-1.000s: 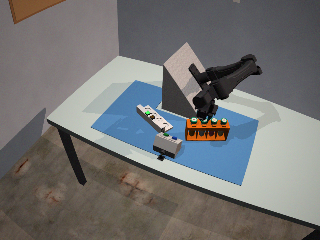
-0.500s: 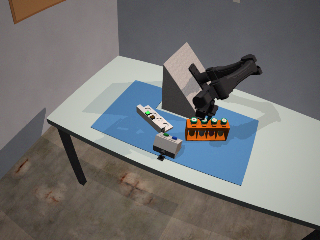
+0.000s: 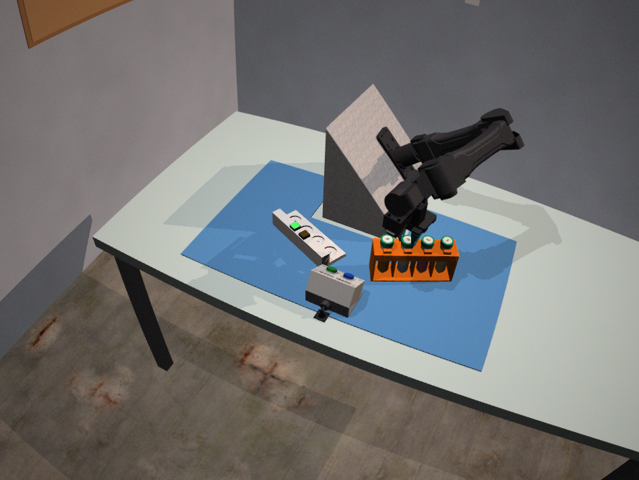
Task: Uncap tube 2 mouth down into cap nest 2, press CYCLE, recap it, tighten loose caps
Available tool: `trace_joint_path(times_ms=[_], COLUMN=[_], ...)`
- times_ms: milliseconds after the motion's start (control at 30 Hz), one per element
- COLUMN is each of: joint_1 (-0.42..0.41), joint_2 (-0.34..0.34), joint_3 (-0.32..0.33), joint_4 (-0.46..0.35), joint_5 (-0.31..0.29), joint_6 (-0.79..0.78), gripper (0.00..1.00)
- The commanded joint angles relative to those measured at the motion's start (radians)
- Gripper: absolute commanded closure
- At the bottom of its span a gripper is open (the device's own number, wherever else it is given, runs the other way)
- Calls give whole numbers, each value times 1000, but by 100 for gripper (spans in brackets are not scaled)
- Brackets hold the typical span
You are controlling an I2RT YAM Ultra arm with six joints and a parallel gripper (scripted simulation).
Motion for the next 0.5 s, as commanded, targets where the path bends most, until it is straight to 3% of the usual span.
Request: trace_joint_path(times_ms=[0, 467], joint_1=[-6, -6], joint_2=[-4, -5], joint_3=[3, 3], joint_4=[6, 6], joint_5=[-4, -4], joint_6=[143, 232], gripper=[100, 100])
